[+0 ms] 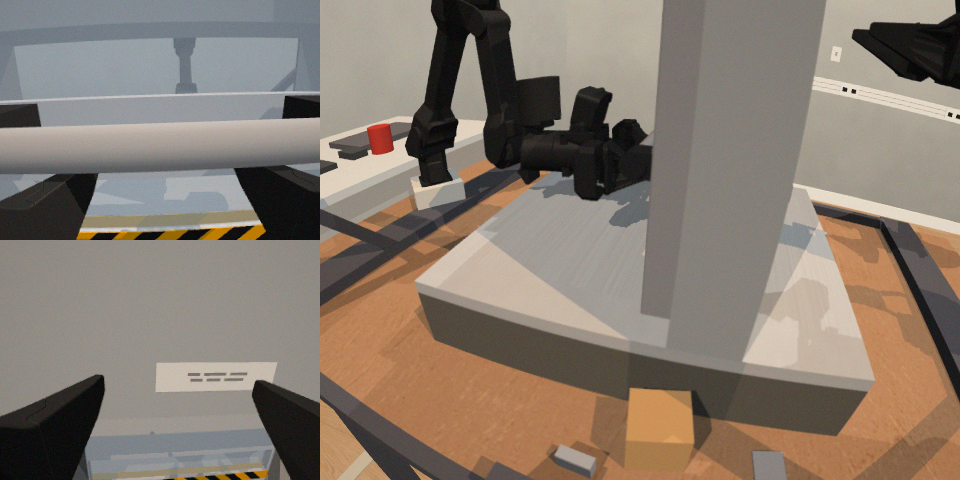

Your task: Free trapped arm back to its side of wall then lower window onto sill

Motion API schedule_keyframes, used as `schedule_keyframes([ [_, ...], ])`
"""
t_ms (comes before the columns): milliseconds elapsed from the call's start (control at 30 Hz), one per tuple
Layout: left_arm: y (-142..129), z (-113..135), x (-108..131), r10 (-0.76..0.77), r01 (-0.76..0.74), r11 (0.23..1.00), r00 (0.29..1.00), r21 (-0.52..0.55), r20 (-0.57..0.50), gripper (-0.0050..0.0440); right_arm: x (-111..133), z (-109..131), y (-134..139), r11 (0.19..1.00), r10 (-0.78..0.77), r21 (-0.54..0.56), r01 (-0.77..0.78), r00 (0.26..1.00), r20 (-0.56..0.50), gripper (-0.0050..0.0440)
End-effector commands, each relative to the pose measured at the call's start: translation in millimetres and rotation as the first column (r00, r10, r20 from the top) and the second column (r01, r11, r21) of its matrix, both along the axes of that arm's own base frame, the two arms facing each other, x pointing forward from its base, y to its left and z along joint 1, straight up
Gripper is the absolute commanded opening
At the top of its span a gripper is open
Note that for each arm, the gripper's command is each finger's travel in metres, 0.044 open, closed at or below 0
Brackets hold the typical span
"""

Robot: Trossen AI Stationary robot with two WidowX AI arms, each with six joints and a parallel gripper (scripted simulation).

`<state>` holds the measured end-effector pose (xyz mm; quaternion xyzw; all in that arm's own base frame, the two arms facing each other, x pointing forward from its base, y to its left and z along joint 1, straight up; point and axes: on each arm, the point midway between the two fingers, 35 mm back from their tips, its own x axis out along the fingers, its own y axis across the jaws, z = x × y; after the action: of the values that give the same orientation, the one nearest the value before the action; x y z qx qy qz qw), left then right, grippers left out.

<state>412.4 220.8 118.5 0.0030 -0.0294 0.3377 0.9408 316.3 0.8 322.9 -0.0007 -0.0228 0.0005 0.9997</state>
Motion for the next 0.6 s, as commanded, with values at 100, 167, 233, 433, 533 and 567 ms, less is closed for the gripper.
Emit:
schedule_keyframes([
  [100,1.4,-6.5,-2.1,0.004,-0.004,1.000,1.000,-0.006,0.003,0.0400,-3.1,17.1,0.7,1.000,0.001,-0.001,-0.001,0.999,0.042,0.0400],
  [167,0.0,-11.6,-1.5,-0.003,0.003,1.000,1.000,-0.007,-0.006,0.0400,-3.1,17.1,0.7,1.000,0.001,-0.001,-0.001,0.999,0.042,0.0400],
  [233,0.0,-16.0,-1.8,-0.004,0.004,1.000,1.000,-0.011,-0.013,0.0400,-3.1,17.1,0.7,1.000,0.001,-0.001,-0.001,0.999,0.042,0.0400],
  [433,0.1,-26.4,-2.4,-0.004,0.004,1.000,1.000,-0.017,-0.025,0.0400,-3.1,17.1,0.7,1.000,0.001,-0.001,-0.001,0.999,0.042,0.0400],
  [533,-0.3,-26.9,-2.4,-0.005,0.005,1.000,1.000,-0.018,-0.028,0.0400,-3.1,17.1,0.7,1.000,0.001,-0.001,-0.001,0.999,0.042,0.0400],
  [567,-0.1,-26.8,-2.0,-0.005,0.005,1.000,1.000,-0.017,-0.027,0.0400,-3.1,17.1,0.7,1.000,0.001,-0.001,-0.001,0.999,0.042,0.0400],
])
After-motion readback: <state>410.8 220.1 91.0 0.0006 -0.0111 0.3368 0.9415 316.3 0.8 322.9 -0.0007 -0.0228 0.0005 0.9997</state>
